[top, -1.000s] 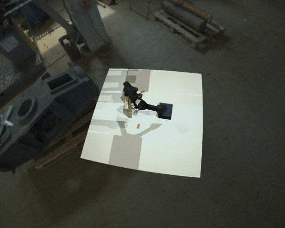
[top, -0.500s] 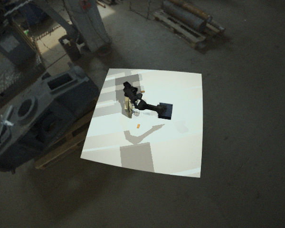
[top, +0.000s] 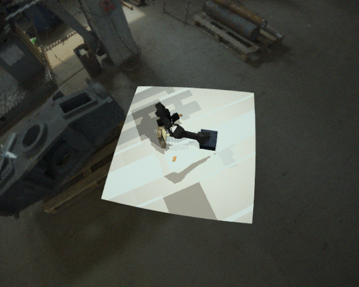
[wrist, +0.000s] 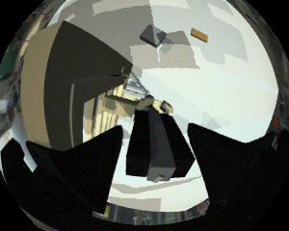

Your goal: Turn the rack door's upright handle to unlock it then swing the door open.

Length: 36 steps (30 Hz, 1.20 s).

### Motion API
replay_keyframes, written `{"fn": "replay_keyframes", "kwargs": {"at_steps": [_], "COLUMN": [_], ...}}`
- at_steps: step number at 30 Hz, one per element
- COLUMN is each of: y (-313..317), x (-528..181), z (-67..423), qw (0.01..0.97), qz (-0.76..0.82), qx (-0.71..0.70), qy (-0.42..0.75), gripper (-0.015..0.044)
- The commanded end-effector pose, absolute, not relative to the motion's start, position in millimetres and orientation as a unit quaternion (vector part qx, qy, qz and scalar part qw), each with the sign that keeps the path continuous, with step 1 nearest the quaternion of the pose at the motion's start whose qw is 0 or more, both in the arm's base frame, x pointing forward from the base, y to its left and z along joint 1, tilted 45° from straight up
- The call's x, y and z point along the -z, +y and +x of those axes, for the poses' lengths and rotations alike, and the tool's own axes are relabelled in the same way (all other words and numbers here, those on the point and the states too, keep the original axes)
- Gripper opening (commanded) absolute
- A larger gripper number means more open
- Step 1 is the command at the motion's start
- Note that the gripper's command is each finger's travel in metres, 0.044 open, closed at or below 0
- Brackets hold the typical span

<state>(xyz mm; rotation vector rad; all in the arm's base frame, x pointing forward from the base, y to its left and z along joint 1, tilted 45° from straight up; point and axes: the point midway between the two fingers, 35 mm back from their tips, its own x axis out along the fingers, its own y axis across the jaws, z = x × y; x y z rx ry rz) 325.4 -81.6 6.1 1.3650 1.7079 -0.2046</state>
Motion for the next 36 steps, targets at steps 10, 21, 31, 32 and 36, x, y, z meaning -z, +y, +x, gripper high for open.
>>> {"fn": "replay_keyframes", "kwargs": {"at_steps": [10,21,31,32,36], "y": [-80.8,-80.8,-80.8,-80.8,-80.8], "x": [-6.5,-6.4,-6.4,-6.4,-6.4], "z": [325.8,325.8,325.8,325.8,325.8], "qw": [0.612,0.69,0.717,0.718,0.715], "qz": [0.375,0.197,0.021,0.004,-0.067], "qx": [-0.151,-0.328,-0.469,-0.481,-0.529], "qy": [0.68,0.614,0.515,0.503,0.453], "gripper": [0.0293,0.0293,0.0293,0.0293,0.0293]}}
